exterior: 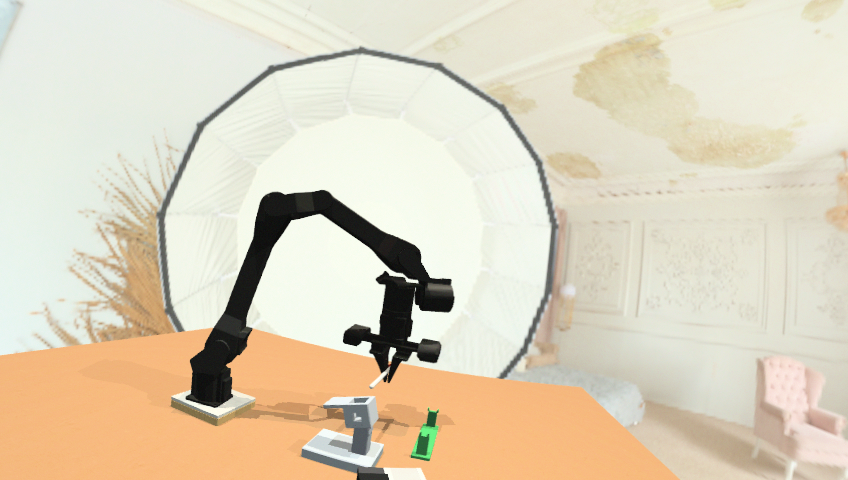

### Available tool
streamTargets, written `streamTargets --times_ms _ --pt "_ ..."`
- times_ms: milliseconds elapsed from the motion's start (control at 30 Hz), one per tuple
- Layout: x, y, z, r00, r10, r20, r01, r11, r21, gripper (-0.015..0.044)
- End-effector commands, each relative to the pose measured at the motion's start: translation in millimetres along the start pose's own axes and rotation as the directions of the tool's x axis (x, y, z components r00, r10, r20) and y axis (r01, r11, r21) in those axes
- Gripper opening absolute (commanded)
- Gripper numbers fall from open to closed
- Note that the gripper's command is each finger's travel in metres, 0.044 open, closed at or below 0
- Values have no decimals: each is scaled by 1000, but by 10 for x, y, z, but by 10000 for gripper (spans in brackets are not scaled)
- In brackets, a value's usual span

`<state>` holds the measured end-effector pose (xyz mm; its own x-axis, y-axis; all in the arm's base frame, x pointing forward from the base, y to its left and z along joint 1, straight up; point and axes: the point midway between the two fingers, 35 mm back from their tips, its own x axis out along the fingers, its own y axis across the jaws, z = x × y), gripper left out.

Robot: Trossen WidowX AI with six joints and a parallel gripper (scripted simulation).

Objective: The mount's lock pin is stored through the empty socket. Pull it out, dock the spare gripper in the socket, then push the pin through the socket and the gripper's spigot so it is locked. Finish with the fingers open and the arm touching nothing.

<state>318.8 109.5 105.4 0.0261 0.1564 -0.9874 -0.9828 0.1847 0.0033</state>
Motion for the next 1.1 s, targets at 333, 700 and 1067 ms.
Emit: streamTargets --times_ms 333,700,1067 --pt "-62 -301 141 1000 -5 2 5 1000 0 0" --pt "-92 -593 268 1000 -6 3 6 1000 1 0" --pt "-89 -860 375 1000 -8 3 8 1000 2 0"
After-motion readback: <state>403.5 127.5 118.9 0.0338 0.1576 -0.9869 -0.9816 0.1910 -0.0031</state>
